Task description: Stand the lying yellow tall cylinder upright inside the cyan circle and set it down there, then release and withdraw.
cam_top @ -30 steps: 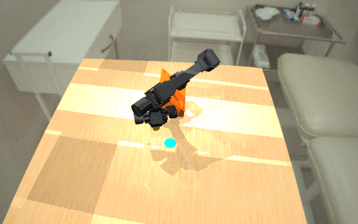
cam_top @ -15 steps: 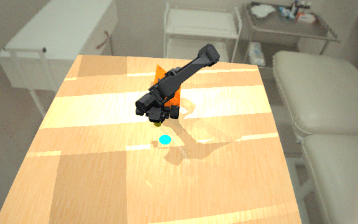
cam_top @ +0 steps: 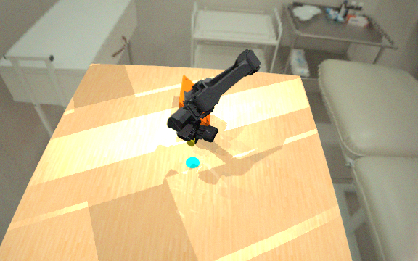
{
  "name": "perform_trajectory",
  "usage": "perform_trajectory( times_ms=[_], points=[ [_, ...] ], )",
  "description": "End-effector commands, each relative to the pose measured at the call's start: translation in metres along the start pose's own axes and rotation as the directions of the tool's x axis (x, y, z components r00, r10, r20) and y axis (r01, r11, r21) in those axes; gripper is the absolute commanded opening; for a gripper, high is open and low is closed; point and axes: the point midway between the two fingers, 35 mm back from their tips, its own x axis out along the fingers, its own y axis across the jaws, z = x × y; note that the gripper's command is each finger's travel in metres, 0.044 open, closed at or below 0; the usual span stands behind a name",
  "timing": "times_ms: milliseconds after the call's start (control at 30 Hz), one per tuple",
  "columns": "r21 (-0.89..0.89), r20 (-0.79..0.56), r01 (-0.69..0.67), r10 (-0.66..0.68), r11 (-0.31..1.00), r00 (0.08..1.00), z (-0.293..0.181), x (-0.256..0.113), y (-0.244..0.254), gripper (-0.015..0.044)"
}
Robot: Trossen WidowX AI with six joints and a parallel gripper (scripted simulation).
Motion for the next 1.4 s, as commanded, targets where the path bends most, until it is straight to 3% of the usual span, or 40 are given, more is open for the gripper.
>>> perform_trajectory(
  times_ms=[0,1367],
  points=[
    [0.03,0.001,-0.004,0.003,1.0,1.0,-0.003,0.0,0.003,0.0105],
    [0.021,0.115,0.197,-0.198,0.98,0.973,-0.022,0.011,0.002,0.0105]
  ],
)
